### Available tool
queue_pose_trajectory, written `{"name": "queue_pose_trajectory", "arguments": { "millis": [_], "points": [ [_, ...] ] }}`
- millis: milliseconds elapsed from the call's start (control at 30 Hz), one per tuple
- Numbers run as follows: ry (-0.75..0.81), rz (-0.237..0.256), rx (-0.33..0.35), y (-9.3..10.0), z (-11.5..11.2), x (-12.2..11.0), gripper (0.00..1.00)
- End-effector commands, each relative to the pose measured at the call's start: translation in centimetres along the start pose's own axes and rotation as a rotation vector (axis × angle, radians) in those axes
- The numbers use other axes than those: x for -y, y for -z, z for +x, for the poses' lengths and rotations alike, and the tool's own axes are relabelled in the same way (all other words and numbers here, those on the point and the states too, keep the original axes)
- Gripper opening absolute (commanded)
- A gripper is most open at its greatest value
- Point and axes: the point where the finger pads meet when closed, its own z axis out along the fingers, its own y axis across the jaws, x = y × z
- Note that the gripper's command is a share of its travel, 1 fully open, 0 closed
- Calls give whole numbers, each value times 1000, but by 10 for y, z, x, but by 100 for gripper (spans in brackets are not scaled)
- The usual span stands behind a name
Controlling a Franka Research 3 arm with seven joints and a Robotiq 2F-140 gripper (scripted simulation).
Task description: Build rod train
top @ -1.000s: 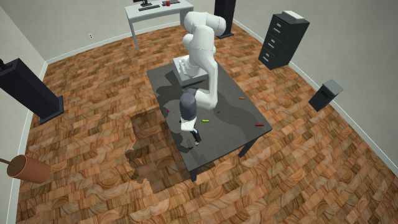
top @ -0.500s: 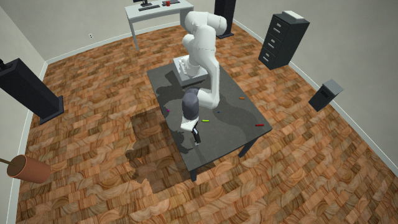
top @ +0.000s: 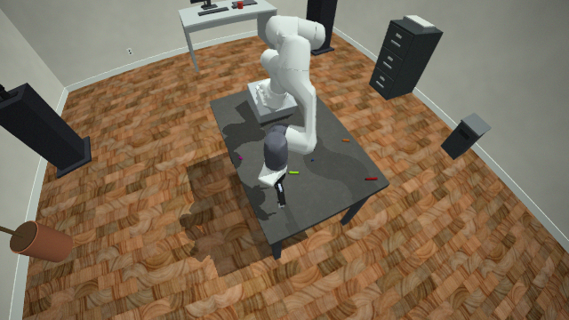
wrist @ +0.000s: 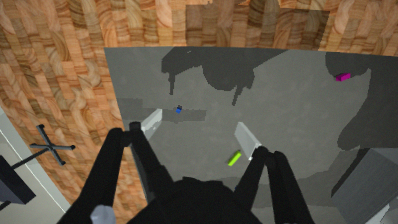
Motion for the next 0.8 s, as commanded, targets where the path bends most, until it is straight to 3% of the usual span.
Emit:
{"name": "queue_pose_trajectory", "arguments": {
  "millis": [0,767],
  "points": [
    [-166,-10,-21,1,-3,1,100],
    [-488,-7,-22,1,-23,1,100]
  ]
}}
